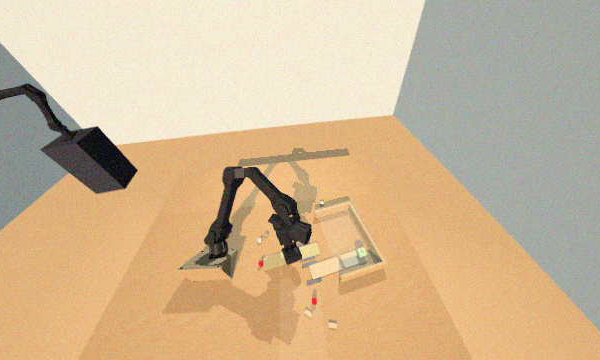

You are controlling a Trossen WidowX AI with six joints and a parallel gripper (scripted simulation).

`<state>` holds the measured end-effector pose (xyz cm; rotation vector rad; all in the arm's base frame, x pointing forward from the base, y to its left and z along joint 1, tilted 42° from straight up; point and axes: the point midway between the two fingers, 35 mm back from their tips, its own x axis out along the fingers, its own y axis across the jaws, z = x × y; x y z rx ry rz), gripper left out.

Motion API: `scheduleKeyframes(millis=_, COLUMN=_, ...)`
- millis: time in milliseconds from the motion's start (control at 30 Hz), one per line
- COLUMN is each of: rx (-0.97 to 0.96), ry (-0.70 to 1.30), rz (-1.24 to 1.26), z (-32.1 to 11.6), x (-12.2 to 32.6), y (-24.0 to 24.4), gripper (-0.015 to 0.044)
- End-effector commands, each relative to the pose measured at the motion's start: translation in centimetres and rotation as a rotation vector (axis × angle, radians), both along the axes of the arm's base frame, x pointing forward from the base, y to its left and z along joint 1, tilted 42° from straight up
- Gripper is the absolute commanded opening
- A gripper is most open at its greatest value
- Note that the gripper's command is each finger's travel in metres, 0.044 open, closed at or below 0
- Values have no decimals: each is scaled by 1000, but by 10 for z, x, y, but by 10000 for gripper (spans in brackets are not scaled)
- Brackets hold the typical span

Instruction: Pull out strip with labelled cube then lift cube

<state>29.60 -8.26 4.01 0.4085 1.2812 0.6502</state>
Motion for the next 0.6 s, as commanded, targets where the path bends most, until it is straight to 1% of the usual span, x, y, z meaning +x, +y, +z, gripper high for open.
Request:
scheduleKeyframes(millis=0, rx=-7, ry=-8, rz=3, z=5, x=-5, y=-5, gripper=0)
scheduleKeyframes(millis=200, rx=-7, ry=-7, rz=3, z=26, x=-9, y=-23, gripper=0)
scheduleKeyframes(millis=567, rx=-7, ry=-7, rz=3, z=27, x=-9, y=-23, gripper=0)
